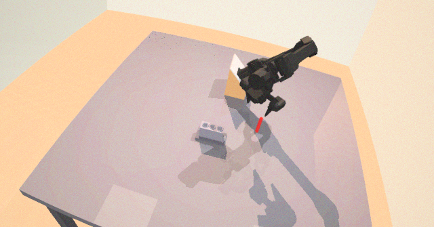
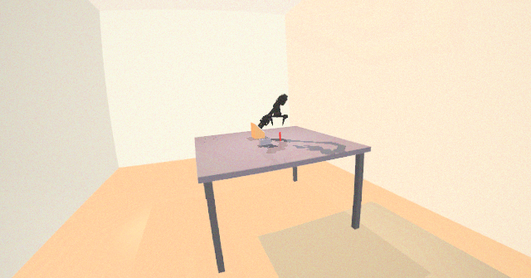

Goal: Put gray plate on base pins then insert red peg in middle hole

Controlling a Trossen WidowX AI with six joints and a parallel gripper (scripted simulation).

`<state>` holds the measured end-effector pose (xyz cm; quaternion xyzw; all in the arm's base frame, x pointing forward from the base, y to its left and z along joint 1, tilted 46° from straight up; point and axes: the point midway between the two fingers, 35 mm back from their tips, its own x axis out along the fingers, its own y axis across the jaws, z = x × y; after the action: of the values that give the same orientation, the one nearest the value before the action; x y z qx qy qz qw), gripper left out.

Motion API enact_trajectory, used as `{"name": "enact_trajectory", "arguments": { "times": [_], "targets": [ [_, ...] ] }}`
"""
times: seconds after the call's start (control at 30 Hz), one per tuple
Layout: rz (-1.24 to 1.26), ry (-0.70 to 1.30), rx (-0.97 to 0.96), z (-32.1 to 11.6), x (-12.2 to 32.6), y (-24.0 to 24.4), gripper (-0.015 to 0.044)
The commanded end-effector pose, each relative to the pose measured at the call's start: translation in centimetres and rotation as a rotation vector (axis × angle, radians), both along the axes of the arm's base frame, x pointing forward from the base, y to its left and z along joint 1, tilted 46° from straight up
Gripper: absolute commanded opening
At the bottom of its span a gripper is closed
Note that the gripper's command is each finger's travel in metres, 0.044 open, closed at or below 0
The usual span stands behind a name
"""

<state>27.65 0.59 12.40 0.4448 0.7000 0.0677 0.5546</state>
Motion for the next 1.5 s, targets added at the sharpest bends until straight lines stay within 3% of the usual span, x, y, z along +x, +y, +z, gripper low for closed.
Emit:
{"name": "enact_trajectory", "arguments": {
  "times": [0.0,0.4,0.57,1.47],
  "targets": [
    [-0.373,0.369,0.025,2.1,-3.1,2.8,0.0440],
    [-0.373,0.369,0.025,1.9,-3.5,2.6,0.0440],
    [-0.372,0.368,0.026,-0.3,-3.5,4.9,0.0440],
    [-0.373,0.367,0.025,-3.3,-3.2,8.0,0.0440]
  ]
}}
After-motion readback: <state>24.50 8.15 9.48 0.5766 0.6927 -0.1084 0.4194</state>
